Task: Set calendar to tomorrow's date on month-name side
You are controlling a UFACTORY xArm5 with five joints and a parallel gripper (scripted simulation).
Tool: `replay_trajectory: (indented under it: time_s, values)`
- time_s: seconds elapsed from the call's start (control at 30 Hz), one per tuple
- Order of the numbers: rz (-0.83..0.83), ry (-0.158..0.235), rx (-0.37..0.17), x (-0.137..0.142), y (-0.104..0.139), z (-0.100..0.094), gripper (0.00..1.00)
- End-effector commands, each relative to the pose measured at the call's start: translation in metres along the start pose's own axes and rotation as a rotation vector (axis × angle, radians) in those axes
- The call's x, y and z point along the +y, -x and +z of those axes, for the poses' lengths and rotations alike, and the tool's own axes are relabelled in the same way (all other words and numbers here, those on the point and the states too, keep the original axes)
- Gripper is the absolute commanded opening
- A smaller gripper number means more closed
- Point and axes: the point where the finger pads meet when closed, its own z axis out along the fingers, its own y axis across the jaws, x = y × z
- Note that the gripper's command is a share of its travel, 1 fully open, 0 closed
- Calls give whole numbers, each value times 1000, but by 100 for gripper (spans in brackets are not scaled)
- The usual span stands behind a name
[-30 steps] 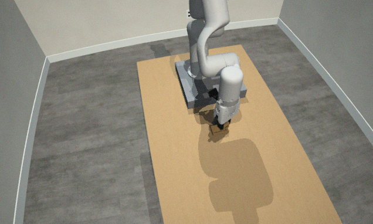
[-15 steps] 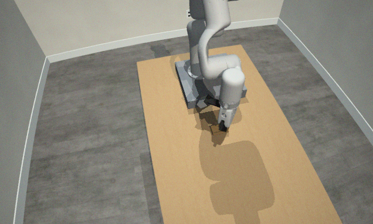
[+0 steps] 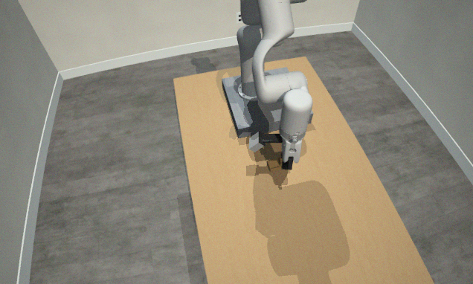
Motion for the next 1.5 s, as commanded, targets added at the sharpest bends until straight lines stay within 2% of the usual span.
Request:
replay_trajectory:
  time_s: [0.0, 0.07, 0.13, 0.57, 0.63, 0.7, 1.13, 1.2, 1.27, 1.47]
  values:
    - [-153, -2, 0, -4, 2, -1, 29]
    - [-153, -2, 0, -4, 2, -1, 29]
    - [-280, -2, 0, -7, 3, 0, 29]
    - [-656, -2, 0, -14, 6, 1, 29]
    - [-656, -2, 0, -14, 6, 1, 29]
    - [-762, -2, 0, -17, 7, 1, 29]
    - [-1146, -2, 1, -24, 11, 3, 29]
    - [-1146, -2, 1, -24, 11, 3, 29]
    - [-1256, -2, 1, -26, 12, 3, 29]
    - [-1404, -2, 1, -29, 13, 4, 29]
